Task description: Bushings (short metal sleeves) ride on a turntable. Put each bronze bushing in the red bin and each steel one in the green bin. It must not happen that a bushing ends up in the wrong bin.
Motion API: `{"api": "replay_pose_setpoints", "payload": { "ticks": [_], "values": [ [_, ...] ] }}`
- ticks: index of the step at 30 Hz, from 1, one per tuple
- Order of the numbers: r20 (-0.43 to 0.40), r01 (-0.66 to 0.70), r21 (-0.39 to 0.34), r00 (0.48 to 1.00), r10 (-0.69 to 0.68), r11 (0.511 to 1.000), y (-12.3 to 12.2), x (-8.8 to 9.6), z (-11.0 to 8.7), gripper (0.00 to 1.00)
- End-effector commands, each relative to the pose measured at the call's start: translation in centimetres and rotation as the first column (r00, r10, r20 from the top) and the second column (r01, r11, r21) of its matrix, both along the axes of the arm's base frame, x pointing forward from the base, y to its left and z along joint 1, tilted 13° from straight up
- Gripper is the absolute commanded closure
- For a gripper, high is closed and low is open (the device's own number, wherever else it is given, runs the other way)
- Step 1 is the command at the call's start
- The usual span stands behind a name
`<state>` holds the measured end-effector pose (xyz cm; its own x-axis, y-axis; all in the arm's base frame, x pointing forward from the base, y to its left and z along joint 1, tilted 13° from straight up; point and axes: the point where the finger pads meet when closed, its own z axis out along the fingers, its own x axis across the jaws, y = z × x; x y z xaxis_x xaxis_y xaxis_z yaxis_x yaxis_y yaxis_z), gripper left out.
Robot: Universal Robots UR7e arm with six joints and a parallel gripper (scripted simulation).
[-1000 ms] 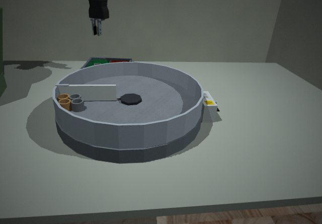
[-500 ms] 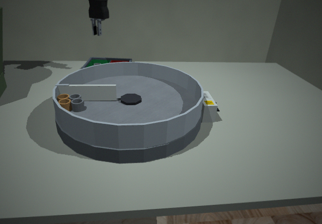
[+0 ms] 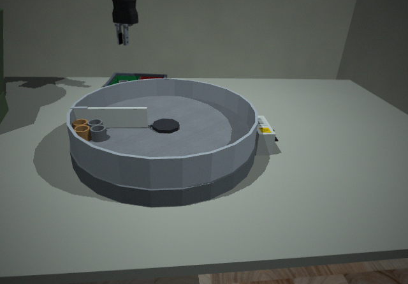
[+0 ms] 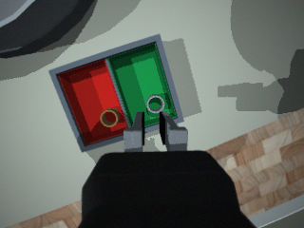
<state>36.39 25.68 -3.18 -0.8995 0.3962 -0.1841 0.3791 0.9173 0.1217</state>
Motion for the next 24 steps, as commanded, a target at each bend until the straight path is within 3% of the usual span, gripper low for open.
{"api": "replay_pose_setpoints", "payload": {
  "ticks": [1, 2, 7, 13, 17, 20, 24],
  "values": [
    [0.001, 0.000, 0.001, 1.000, 0.000, 1.000, 0.0, 0.0, 0.0, 0.58],
    [0.001, 0.000, 0.001, 1.000, 0.000, 1.000, 0.0, 0.0, 0.0, 0.58],
    [0.001, 0.000, 0.001, 1.000, 0.000, 1.000, -5.5, 0.1, -0.6, 0.60],
    [0.001, 0.000, 0.001, 1.000, 0.000, 1.000, -6.6, 0.1, -0.7, 0.60],
    [0.001, 0.000, 0.001, 1.000, 0.000, 1.000, -10.9, 0.2, -1.2, 0.60],
    [0.001, 0.000, 0.001, 1.000, 0.000, 1.000, -10.9, 0.2, -1.2, 0.60],
    [0.001, 0.000, 0.001, 1.000, 0.000, 1.000, -15.3, 0.3, -1.7, 0.60]
  ]
}}
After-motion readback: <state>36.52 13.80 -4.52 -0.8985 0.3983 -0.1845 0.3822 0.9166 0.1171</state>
